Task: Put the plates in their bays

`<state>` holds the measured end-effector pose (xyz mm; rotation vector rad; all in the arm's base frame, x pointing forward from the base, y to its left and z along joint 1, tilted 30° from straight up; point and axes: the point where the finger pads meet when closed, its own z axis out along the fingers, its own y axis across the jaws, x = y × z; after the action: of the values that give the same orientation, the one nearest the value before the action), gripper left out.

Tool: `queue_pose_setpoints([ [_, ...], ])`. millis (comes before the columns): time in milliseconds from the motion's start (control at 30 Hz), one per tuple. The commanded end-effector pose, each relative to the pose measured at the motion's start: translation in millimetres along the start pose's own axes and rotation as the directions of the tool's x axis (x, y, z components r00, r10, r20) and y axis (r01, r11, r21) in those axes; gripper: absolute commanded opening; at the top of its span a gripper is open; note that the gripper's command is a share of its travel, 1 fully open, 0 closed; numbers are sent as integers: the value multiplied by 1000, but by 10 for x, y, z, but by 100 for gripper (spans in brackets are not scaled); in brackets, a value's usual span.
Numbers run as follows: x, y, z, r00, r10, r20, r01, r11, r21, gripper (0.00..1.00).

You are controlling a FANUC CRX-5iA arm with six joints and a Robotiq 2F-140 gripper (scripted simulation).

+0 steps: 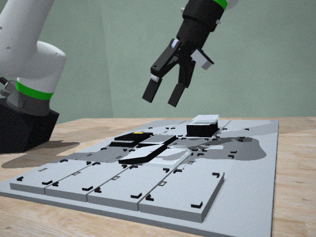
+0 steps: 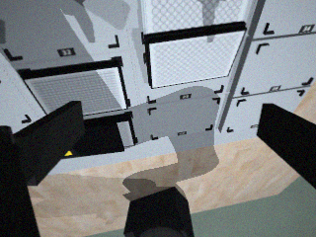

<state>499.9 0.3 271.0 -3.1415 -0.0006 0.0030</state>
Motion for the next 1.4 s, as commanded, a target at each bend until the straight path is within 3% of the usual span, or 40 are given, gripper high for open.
queue_pose_setpoints([
  [0,1,3,-10,1000,0,-2,0,1000,0,100],
  [533,1,3,-10,1000,0,-2,0,1000,0,100],
  [567,-10,-22,-1,999,32,-12,-32,999,6,70],
  [967,-31,-63,22,912,399,-98,-388,915,110,70],
  [1100,-39,-77,29,887,449,-103,-436,891,131,70],
  [1367,-66,-114,48,744,660,-103,-627,744,231,70],
])
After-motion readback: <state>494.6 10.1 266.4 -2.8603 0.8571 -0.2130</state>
